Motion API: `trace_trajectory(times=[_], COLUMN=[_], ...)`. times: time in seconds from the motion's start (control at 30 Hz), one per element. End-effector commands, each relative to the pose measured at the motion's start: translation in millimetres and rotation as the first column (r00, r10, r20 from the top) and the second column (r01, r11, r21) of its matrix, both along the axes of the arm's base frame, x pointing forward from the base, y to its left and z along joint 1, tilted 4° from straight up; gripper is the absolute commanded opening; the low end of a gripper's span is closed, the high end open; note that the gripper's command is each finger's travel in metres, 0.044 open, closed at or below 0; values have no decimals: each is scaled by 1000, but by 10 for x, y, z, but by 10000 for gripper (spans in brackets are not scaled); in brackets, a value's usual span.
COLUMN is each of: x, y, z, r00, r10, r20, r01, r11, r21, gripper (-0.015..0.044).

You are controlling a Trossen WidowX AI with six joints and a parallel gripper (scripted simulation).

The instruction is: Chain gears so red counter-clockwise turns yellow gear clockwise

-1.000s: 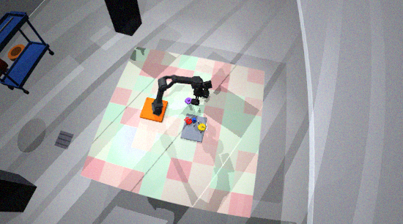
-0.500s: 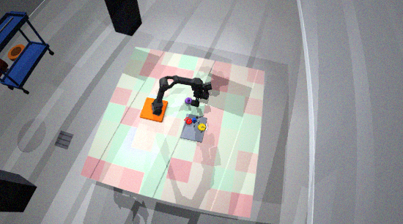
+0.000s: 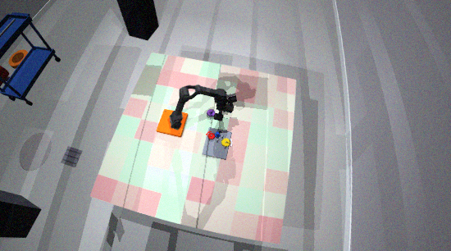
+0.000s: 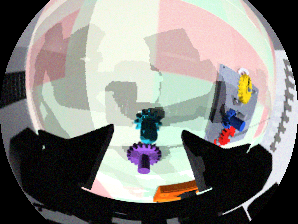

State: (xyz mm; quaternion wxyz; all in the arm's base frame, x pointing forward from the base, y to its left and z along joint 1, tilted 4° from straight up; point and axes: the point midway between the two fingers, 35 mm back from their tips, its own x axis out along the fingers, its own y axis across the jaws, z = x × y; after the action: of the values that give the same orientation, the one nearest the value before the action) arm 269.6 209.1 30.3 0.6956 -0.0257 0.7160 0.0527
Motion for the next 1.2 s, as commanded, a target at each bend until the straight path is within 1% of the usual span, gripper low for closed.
trace_trajectory(times=[0.0,0.37,0.63,0.67,1.17], x=[-10,-10,-10,-10,53], y=[-3,-3,-3,-3,20], z=[-16,-16,-16,-16,278], r00=[1000,1000,1000,1000,1000], r10=[-2,-2,-2,-2,-2], r20=[-3,-3,-3,-3,-3], r01=[2,2,2,2,2], r11=[1000,1000,1000,1000,1000], r21=[0,0,0,0,0], gripper=[361,73,19,0,0])
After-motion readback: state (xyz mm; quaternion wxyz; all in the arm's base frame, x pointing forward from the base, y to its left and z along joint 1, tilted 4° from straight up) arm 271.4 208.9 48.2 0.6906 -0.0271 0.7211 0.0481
